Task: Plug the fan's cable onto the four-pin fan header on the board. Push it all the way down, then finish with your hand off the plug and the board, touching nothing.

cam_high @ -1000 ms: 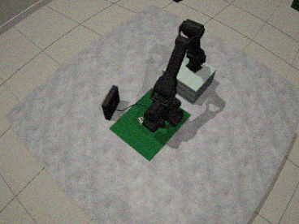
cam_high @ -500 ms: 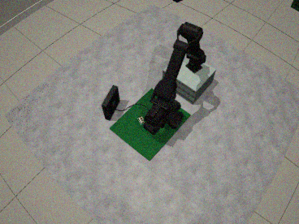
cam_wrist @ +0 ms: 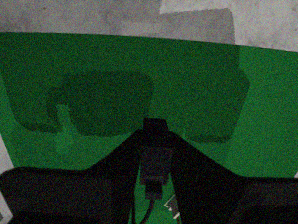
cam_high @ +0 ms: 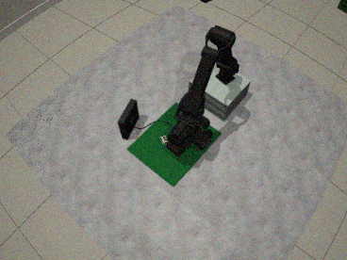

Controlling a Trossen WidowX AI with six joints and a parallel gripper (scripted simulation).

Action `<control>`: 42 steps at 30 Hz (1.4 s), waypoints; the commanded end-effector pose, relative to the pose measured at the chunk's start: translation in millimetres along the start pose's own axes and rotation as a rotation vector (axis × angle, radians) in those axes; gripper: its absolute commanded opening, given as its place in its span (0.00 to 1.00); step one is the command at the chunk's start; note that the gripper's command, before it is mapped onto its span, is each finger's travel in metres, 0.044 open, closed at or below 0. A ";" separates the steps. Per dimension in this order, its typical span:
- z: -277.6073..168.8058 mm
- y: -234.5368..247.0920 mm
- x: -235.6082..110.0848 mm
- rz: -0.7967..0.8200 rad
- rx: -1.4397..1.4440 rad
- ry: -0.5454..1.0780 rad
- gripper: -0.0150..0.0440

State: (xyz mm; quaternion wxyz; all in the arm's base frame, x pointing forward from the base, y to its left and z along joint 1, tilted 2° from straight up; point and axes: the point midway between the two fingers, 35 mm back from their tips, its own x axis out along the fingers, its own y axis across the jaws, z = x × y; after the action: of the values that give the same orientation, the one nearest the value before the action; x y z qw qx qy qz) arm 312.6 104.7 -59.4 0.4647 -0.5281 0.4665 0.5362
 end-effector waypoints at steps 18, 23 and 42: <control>-22.6 -13.4 -49.5 -0.001 0.114 -0.002 0.25; -57.3 -29.4 -49.4 -0.003 0.285 0.000 0.25; -89.0 -41.7 -49.0 -0.004 0.439 0.002 0.25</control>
State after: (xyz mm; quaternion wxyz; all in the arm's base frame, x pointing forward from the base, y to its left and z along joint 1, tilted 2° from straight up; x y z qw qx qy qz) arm 363.9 20.5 -13.3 0.5669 -0.4166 0.5703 0.4240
